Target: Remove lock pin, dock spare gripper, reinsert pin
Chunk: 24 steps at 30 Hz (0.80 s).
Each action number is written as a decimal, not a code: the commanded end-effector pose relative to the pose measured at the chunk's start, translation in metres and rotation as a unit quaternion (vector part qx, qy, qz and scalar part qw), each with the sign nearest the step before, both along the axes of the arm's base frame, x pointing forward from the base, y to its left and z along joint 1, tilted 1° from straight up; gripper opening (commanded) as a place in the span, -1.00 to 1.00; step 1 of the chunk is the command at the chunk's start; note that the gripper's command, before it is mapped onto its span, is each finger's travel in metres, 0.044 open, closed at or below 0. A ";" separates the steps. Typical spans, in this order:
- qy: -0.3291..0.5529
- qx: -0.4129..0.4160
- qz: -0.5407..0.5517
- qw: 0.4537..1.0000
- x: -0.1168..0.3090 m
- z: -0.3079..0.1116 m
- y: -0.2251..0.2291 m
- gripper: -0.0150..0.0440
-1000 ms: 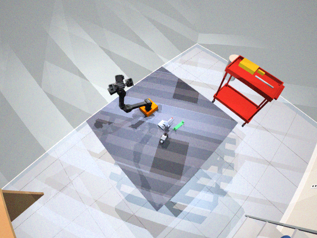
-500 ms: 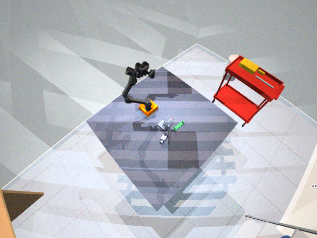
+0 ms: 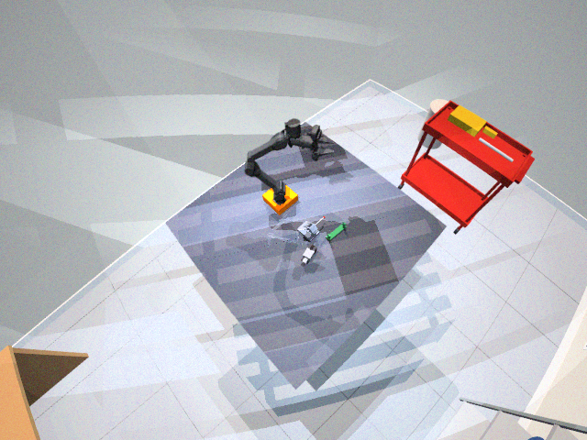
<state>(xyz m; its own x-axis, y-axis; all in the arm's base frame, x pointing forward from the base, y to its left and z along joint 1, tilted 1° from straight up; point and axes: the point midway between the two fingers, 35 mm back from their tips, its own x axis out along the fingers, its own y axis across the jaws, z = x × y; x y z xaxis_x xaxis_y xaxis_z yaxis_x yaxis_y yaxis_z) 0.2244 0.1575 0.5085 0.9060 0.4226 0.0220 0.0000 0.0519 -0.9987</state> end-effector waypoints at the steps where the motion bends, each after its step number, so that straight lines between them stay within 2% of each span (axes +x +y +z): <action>1: 0.074 -0.054 -0.010 0.996 0.029 -0.047 0.012 0.53; 7: 0.203 -0.123 -0.031 0.971 0.067 -0.125 0.013 0.53; 13: 0.341 -0.169 -0.057 0.923 0.089 -0.202 -0.003 0.53; 24: 0.596 -0.187 -0.107 0.774 0.084 -0.322 -0.057 0.53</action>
<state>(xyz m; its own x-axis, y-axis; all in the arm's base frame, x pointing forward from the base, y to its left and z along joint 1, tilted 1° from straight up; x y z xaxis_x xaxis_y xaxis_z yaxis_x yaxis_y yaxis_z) 0.3153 0.1140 0.2139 0.3752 0.0626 -0.9248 -0.9104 -0.1628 -0.3804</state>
